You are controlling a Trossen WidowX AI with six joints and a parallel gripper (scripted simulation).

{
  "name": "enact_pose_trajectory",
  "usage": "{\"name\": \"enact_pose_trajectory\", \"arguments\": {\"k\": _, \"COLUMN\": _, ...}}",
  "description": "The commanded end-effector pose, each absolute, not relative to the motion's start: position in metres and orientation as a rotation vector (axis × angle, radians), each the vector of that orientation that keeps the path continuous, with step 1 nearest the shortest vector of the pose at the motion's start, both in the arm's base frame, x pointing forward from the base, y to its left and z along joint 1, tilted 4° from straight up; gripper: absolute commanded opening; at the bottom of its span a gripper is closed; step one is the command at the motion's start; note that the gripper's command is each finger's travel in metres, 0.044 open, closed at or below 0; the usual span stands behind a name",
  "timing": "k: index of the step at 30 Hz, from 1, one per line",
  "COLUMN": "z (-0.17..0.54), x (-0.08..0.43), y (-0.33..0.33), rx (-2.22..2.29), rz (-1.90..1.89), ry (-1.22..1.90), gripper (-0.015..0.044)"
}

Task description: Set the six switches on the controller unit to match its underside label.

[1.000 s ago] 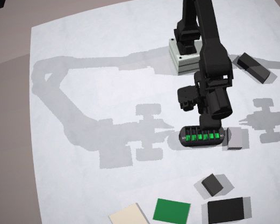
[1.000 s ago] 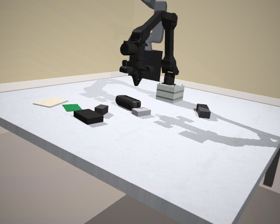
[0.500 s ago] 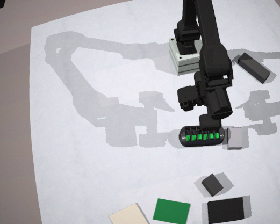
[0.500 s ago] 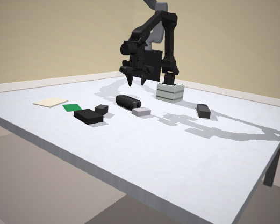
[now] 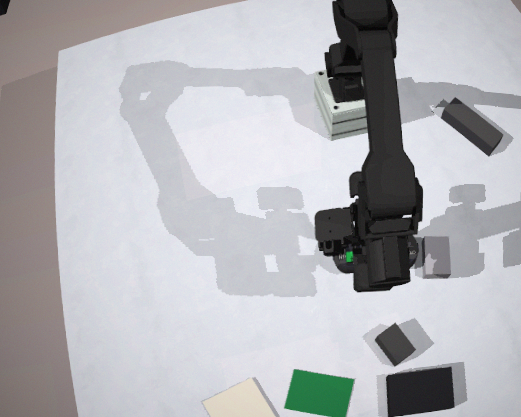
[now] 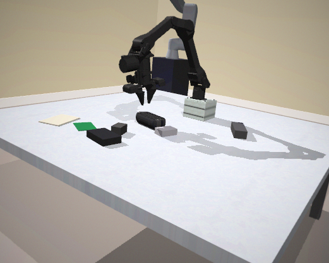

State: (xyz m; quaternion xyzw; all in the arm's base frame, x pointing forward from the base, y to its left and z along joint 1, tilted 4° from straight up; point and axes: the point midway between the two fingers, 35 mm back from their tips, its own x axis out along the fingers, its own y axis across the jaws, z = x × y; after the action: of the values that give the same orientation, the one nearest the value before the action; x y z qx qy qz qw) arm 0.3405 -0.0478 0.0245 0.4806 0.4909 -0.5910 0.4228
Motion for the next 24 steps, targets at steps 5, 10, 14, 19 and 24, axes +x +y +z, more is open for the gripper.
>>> {"name": "enact_pose_trajectory", "arguments": {"k": 5, "z": -0.006, "x": 0.378, "y": -0.075, "rx": 1.147, "rz": -1.55, "ry": 1.337, "gripper": 0.0}}
{"name": "enact_pose_trajectory", "arguments": {"k": 10, "z": -0.009, "x": 0.38, "y": -0.077, "rx": 1.144, "rz": -1.555, "ry": 1.347, "gripper": 0.0}}
{"name": "enact_pose_trajectory", "arguments": {"k": 14, "z": -0.009, "x": 0.38, "y": -0.077, "rx": 1.144, "rz": -1.555, "ry": 1.347, "gripper": 0.0}}
{"name": "enact_pose_trajectory", "arguments": {"k": 19, "z": -0.016, "x": 0.381, "y": -0.077, "rx": 1.144, "rz": -1.555, "ry": 1.347, "gripper": 0.0}}
{"name": "enact_pose_trajectory", "arguments": {"k": 24, "z": -0.024, "x": 0.381, "y": -0.077, "rx": 1.143, "rz": -1.555, "ry": 1.346, "gripper": 0.0}}
